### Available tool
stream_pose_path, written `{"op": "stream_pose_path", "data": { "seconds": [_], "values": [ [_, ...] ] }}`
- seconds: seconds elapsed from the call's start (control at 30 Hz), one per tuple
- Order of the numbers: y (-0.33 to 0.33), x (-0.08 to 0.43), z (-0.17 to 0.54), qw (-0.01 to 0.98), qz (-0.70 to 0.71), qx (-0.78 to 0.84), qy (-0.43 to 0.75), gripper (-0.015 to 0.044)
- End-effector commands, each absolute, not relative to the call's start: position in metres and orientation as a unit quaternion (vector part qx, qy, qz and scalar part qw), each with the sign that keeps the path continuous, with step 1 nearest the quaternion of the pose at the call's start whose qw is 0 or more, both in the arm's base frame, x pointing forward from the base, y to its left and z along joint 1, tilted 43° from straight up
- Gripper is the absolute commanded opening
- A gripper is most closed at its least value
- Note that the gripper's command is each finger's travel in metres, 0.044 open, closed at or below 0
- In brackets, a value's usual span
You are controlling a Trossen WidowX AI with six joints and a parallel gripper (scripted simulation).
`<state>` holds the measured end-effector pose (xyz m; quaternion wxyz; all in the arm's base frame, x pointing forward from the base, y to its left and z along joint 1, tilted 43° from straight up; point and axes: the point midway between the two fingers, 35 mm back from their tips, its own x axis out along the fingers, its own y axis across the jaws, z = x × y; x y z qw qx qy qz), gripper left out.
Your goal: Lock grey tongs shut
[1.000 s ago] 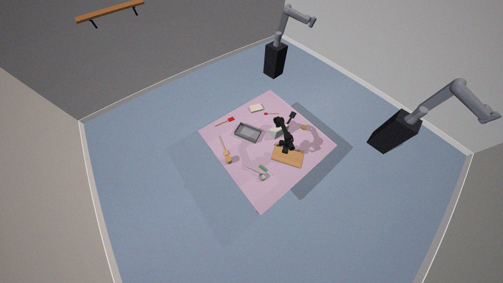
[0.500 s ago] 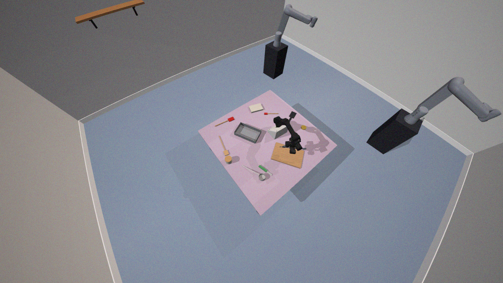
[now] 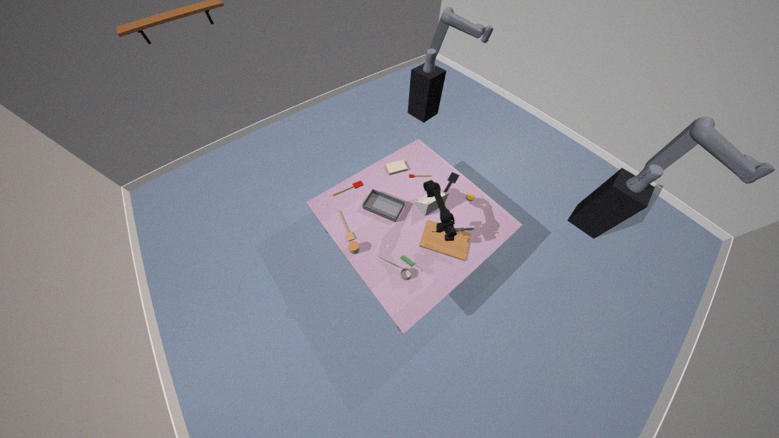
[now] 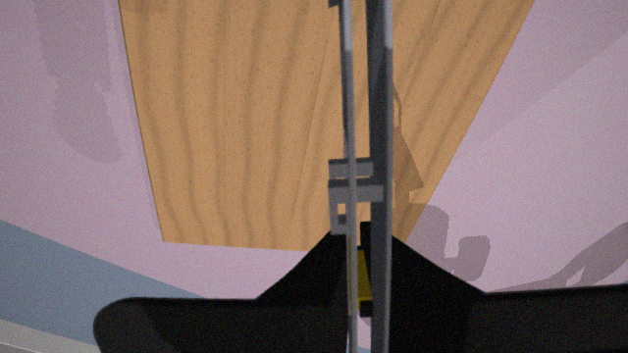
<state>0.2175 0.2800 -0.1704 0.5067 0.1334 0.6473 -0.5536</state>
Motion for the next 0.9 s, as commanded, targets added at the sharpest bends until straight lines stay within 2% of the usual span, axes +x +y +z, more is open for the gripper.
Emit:
{"op": "stream_pose_path", "data": {
  "seconds": [0.0,0.73,0.87],
  "values": [
    [0.281,0.219,-0.168,0.467,-0.542,0.163,0.680,-0.0150],
    [0.265,0.235,-0.153,0.238,-0.425,0.348,0.801,-0.0150],
    [0.264,0.236,-0.151,0.224,-0.413,0.361,0.805,-0.0150]
  ]
}}
